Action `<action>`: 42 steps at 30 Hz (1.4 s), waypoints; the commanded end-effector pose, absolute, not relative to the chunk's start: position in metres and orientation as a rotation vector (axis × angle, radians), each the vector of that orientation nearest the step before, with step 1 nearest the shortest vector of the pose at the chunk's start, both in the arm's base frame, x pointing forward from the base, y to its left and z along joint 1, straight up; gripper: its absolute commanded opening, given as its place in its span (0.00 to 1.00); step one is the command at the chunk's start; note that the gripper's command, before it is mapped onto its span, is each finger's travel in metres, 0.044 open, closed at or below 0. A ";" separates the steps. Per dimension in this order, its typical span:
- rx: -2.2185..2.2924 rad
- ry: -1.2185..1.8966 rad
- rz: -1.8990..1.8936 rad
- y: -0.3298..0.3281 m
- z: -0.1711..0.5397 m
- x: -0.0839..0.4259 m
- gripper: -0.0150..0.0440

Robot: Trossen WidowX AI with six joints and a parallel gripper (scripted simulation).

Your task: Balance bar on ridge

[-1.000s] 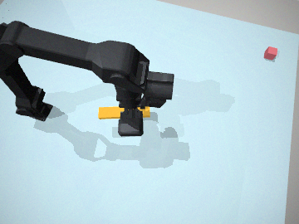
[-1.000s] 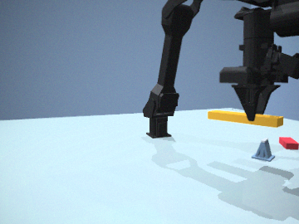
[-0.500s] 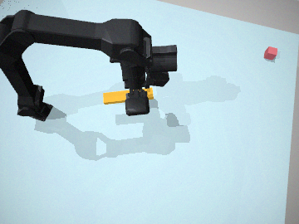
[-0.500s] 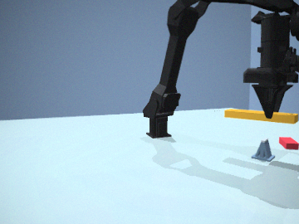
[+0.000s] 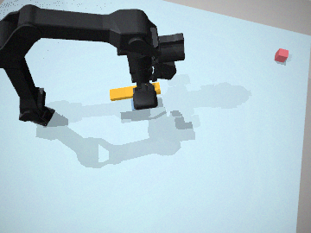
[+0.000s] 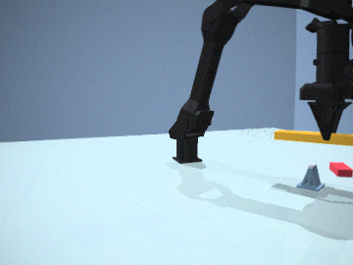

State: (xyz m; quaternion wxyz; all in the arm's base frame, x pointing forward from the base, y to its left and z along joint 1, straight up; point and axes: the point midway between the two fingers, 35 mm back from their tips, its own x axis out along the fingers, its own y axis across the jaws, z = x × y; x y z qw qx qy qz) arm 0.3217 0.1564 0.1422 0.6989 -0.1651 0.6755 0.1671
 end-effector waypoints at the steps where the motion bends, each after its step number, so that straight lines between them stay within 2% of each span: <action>1: -0.363 1.509 0.374 0.159 0.136 0.321 0.25; 21: -0.363 1.509 0.374 0.158 0.104 0.321 0.25; 42: -0.363 1.509 0.374 0.158 0.103 0.321 0.25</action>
